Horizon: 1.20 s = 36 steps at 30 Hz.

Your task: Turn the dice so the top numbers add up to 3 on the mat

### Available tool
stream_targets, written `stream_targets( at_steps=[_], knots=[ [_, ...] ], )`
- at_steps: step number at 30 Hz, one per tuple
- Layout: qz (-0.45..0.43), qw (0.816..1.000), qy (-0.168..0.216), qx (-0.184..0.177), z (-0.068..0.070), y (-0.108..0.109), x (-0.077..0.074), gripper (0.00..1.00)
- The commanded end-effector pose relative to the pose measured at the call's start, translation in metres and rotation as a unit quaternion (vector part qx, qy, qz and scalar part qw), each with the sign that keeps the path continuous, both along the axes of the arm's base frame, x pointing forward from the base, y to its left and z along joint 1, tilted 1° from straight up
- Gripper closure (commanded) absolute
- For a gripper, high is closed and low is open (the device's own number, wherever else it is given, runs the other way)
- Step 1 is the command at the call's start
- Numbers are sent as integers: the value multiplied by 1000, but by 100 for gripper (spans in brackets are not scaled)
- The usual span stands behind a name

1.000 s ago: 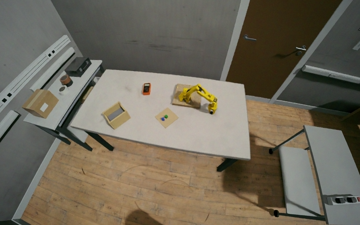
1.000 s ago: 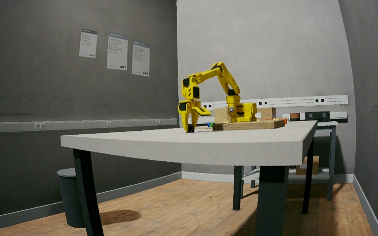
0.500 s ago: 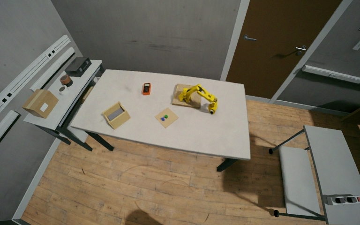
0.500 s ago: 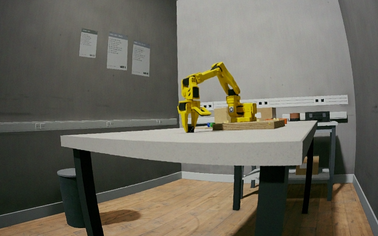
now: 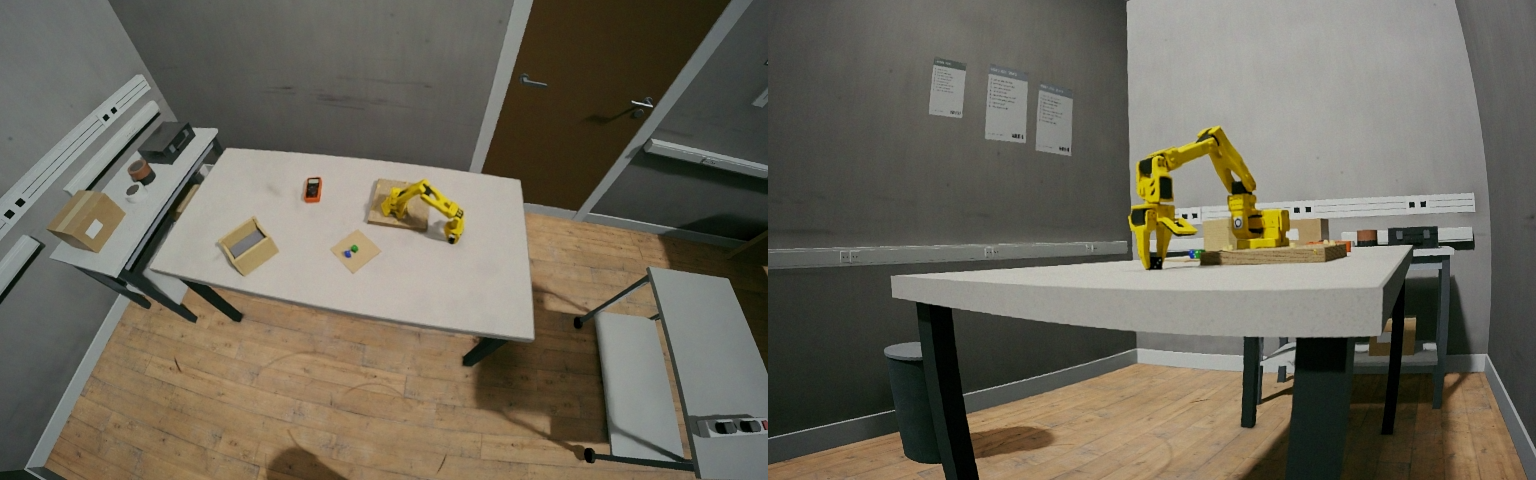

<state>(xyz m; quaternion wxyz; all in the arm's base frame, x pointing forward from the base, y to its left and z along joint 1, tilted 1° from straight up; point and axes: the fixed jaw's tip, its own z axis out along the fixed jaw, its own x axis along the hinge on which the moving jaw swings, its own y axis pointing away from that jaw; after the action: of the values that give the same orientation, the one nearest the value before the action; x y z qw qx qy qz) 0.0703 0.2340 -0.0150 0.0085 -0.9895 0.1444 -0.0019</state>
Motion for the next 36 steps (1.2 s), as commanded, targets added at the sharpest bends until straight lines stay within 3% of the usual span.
stream_targets(
  at_steps=[1, 7, 25, 36],
  knots=[
    [-2, 1000, 3, -9, -3, -2, -2, 100],
    [-2, 1000, 3, -9, 3, -1, -2, 100],
    [-2, 1000, 3, -9, 44, 0, -2, 100],
    [-2, 1000, 3, -9, 47, -1, -2, 100]
  ],
)
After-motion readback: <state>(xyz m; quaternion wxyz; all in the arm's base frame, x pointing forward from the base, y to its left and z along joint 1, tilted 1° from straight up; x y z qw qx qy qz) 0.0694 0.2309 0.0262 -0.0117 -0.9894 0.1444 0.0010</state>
